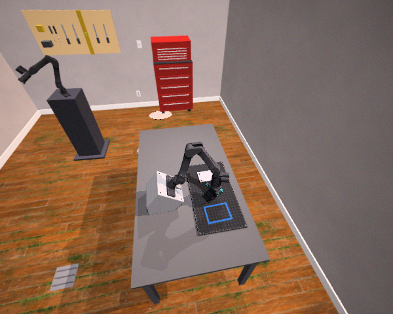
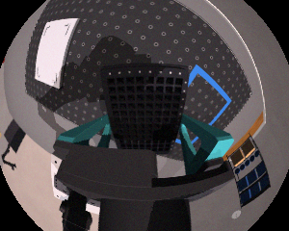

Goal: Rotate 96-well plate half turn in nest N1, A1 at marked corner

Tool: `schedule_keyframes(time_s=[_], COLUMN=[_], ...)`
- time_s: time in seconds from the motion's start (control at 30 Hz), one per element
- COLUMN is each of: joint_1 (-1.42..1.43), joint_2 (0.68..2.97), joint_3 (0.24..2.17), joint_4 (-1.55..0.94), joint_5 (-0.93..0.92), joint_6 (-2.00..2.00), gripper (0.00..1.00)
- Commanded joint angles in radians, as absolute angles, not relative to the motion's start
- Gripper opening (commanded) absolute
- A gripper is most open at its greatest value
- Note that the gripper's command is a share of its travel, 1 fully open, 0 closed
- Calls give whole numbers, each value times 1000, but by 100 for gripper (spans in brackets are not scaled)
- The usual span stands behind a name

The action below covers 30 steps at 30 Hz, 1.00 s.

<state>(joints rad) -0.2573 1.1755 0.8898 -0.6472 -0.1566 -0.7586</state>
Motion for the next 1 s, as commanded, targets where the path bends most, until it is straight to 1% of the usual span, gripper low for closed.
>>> schedule_keyframes(time_s=[0.0,0.47,0.97], joint_1=[-280,-470,-616], joint_2=[1174,1264,1372], joint_3=[906,966,1048], joint_4=[-647,-657,-676], joint_5=[-200,-312,-392], joint_6=[-803,-962,-1091], gripper=[0,0,0])
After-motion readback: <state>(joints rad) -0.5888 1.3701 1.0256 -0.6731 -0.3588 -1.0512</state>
